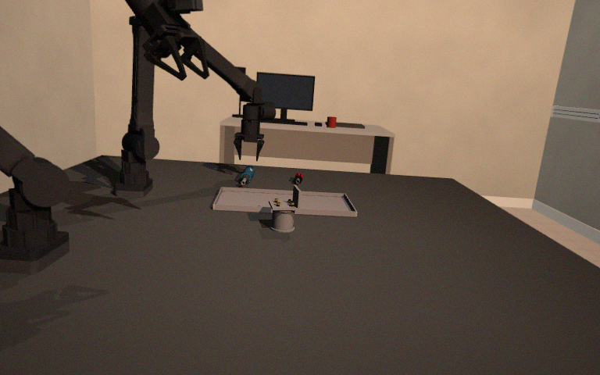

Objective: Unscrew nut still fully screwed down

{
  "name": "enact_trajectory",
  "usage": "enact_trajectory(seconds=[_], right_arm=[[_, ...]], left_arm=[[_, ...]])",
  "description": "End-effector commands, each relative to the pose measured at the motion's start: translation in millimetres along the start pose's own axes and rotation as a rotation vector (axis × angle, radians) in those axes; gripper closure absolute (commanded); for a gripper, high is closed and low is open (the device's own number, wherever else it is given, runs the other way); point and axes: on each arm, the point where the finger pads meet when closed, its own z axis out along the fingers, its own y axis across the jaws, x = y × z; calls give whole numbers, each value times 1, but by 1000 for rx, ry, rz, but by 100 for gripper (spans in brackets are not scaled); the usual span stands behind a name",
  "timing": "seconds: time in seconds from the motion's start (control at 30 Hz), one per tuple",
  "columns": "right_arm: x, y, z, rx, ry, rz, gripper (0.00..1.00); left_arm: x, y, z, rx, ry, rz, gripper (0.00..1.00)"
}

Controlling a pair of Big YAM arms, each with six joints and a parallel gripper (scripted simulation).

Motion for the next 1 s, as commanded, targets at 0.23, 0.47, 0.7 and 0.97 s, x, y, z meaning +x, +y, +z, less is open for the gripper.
enact_trajectory(seconds=[0.23, 0.47, 0.7, 0.97], right_arm=[[-12, 4, -11, -25, -19, 20, 14], [-1, 15, 7, -20, -18, -22, 14], [-2, 41, 26, -53, -60, -49, 14], [-24, 53, 12, -112, -114, -14, 14]], left_arm=[[-20, -17, -17, 51, -46, 4, 35], [-20, -17, -17, 51, -46, 4, 35], [-20, -17, -17, 51, -46, 4, 35], [-20, -17, -17, 51, -46, 4, 35]])
